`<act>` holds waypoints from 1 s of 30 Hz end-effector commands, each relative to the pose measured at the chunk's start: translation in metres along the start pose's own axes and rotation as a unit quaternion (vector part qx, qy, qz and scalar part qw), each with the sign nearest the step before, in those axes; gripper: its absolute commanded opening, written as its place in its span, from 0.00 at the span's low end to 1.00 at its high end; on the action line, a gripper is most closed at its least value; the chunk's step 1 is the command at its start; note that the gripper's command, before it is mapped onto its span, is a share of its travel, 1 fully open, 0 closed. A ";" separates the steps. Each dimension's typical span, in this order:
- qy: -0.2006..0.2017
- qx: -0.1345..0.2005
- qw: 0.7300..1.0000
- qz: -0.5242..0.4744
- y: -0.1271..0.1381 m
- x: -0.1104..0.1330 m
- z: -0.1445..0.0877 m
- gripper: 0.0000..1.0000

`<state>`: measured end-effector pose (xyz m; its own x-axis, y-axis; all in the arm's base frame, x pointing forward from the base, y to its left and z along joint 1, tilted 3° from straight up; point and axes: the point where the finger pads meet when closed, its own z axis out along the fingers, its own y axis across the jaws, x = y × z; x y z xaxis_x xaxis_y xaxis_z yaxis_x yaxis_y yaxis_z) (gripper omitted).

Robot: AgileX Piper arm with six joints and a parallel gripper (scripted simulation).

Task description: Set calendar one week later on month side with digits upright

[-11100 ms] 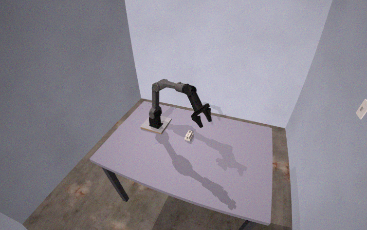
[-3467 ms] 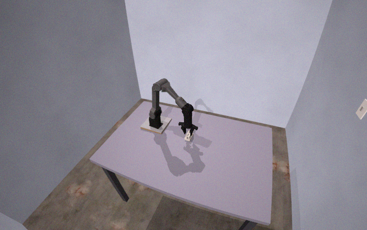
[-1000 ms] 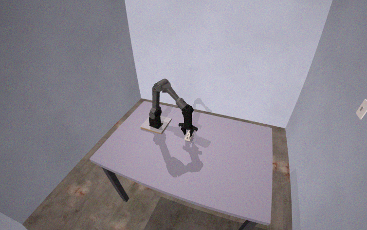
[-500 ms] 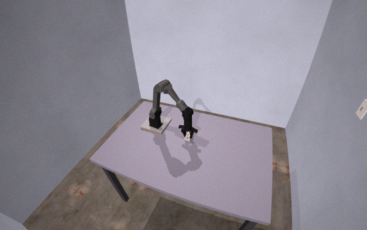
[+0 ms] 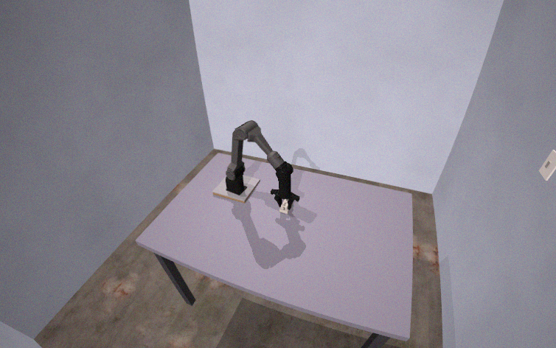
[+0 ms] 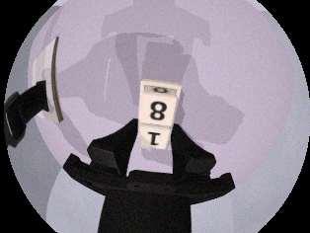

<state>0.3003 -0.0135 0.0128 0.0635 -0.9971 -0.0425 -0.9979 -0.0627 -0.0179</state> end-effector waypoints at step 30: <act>-0.001 -0.001 1.000 0.000 0.001 -0.001 0.001 0.37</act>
<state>0.3003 -0.0135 0.0128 0.0635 -0.9971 -0.0425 -0.9979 -0.0627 -0.0179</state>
